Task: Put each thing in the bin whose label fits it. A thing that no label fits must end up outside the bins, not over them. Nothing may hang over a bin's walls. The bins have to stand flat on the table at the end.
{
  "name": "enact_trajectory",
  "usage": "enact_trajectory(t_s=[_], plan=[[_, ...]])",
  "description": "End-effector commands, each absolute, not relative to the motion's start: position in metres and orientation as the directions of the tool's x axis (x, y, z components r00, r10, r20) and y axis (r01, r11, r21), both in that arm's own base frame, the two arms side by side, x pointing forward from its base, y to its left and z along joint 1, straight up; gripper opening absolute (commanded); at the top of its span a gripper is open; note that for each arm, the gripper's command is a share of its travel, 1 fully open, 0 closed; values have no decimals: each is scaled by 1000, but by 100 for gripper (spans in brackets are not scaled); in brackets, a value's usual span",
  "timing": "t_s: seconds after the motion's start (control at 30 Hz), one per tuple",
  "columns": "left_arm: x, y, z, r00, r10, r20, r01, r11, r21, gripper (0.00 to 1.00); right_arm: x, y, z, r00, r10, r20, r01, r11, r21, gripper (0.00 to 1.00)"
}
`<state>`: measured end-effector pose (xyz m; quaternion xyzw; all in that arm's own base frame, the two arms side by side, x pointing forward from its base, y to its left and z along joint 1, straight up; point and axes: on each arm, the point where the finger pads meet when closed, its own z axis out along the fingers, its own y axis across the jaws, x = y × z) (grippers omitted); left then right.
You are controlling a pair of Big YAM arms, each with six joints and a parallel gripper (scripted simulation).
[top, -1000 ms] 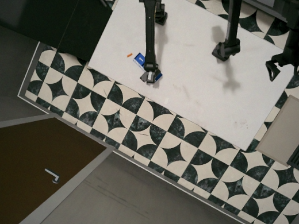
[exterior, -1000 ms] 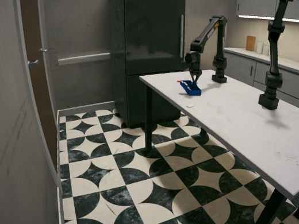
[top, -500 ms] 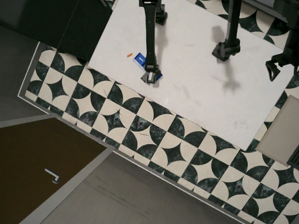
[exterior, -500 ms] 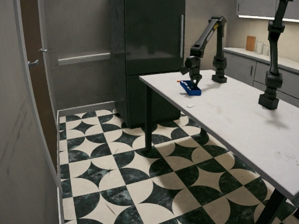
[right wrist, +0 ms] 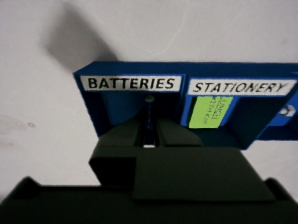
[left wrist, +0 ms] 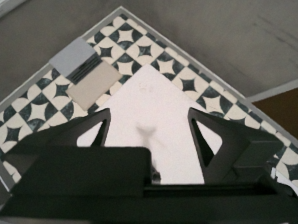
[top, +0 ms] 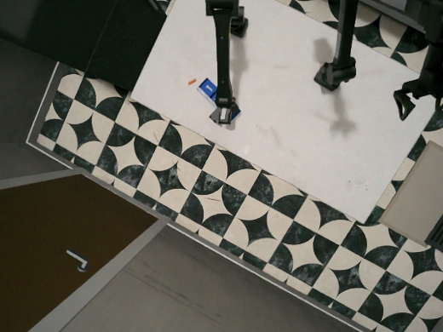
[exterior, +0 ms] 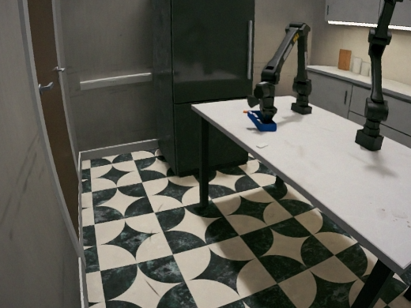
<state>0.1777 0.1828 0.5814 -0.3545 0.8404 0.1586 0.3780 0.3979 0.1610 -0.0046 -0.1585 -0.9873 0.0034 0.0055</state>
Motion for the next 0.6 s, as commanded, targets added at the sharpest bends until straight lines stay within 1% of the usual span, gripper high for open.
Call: enact_trajectory(t_s=[0.0,0.37,0.57], plan=[[172,172,603,-447,-447,-775,-707,707,0,100,428,175,25,-947,316,-65,312,948,56,4],[172,172,603,-447,-447,-775,-707,707,0,100,424,169,11,-949,315,-24,314,949,20,4],[172,172,603,-447,-447,-775,-707,707,0,100,427,168,14,-949,315,-30,314,949,25,4]])
